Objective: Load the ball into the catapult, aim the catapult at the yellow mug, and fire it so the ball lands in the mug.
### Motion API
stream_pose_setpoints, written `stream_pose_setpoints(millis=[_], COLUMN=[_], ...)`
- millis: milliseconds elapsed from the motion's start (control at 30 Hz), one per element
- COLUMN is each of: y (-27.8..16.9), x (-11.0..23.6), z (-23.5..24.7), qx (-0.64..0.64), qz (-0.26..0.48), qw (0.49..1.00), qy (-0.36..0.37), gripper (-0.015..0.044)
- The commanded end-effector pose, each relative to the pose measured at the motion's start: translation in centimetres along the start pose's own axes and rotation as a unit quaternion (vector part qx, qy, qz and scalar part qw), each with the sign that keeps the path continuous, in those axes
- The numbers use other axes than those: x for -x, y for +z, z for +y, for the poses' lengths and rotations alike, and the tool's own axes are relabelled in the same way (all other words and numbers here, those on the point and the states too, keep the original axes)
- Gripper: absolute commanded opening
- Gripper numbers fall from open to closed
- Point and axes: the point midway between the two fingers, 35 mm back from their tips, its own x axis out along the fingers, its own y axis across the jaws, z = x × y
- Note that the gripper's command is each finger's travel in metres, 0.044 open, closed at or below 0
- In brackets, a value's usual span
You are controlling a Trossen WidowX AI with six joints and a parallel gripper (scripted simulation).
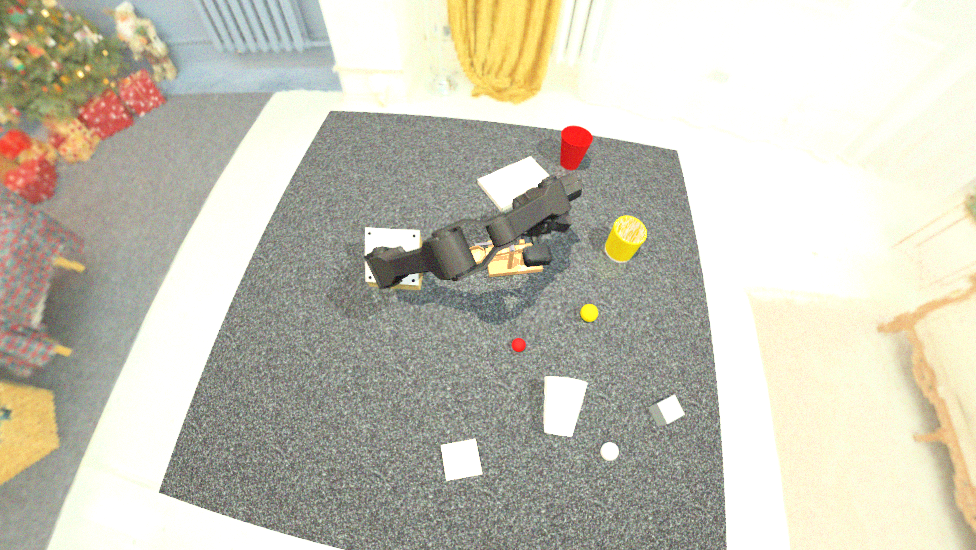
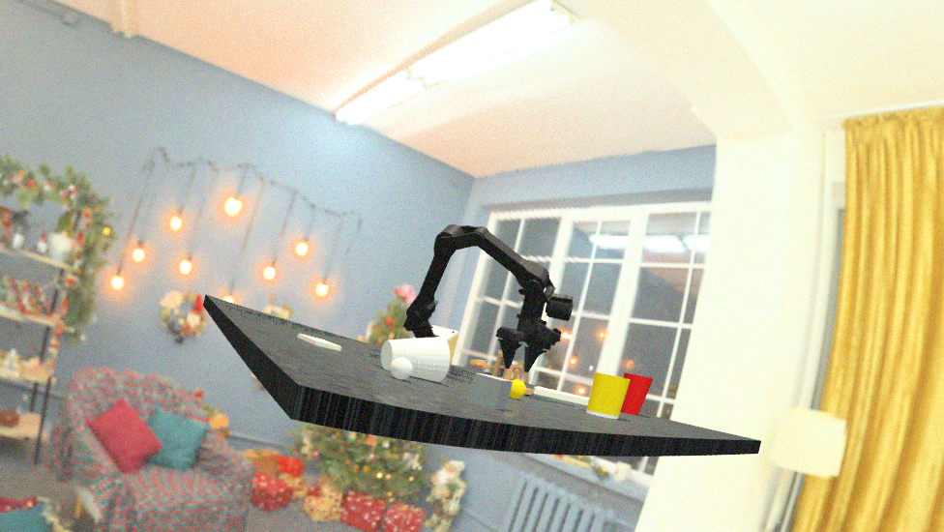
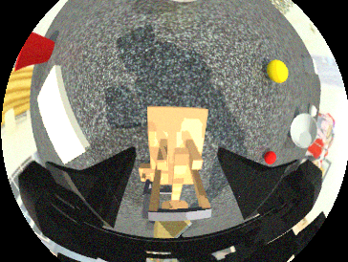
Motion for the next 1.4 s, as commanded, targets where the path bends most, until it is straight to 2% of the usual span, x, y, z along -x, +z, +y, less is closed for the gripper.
stream_pose_setpoints(millis=[0, 533, 900, 1100, 1133, 1233, 1367], y=[-0.1, -0.3, -0.1, -0.1, -0.1, -0.1, -0.1], x=[-0.9, -2.9, -2.6, -2.6, -2.3, 1.3, 2.4], z=[-0.1, -0.2, -0.1, -0.1, -0.1, 0.0, 0.0], qx=[0.003, 0.003, 0.0, 0.0, 0.0, 0.001, 0.001], qz=[0.001, 0.002, 0.001, 0.001, 0.001, 0.001, 0.002], qw=[1.0, 1.0, 1.0, 1.0, 1.0, 1.0, 1.0], qy=[-0.004, -0.005, -0.001, -0.001, -0.001, -0.001, -0.001], gripper=[0.044, 0.044, 0.0151, 0.0111, 0.0085, 0.0006, 0.0])
